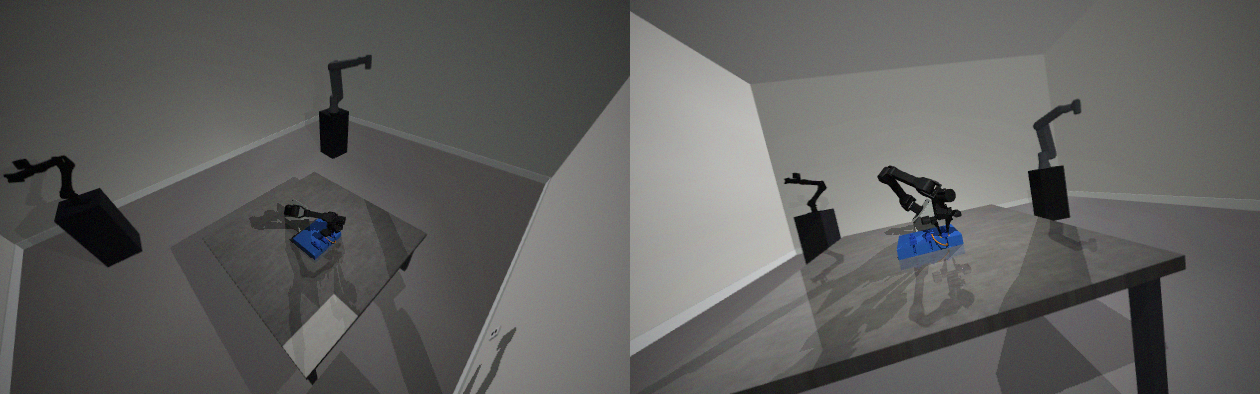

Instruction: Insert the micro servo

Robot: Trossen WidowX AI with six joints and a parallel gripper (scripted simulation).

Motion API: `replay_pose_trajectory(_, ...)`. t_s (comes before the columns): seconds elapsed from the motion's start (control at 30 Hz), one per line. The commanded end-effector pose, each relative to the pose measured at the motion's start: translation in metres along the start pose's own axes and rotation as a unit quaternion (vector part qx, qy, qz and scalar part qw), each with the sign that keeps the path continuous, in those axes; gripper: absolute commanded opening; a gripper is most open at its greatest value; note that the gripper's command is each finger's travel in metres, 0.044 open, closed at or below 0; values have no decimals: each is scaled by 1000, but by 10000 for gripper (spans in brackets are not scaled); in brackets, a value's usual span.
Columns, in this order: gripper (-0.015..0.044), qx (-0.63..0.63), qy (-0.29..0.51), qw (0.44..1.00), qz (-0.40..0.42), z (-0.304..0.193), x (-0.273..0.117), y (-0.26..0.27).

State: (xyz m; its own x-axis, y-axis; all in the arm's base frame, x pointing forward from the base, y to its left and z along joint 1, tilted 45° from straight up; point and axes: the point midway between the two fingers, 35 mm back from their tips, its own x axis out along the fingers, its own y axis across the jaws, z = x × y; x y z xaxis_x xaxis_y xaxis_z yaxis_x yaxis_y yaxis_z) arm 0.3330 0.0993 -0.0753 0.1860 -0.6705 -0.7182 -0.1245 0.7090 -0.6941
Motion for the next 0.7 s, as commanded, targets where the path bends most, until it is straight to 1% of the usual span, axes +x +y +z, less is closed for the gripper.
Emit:
replay_pose_trajectory(0.0, 79, -3, -2, 1000, -2, 0, 0, 0)
replay_pose_trajectory(0.13, 184, -3, -2, 1000, -2, 0, 0, 0)
replay_pose_trajectory(0.23, 187, -3, -2, 1000, -2, 0, -2, 0)
replay_pose_trajectory(0.37, 187, -4, -2, 1000, -1, -3, -32, -1)
replay_pose_trajectory(0.4, 187, -4, -2, 1000, -1, -5, -34, -2)
replay_pose_trajectory(0.63, 187, -4, -2, 1000, -1, -8, -35, -3)
replay_pose_trajectory(0.67, 214, -7, -2, 1000, -3, -10, -33, -2)
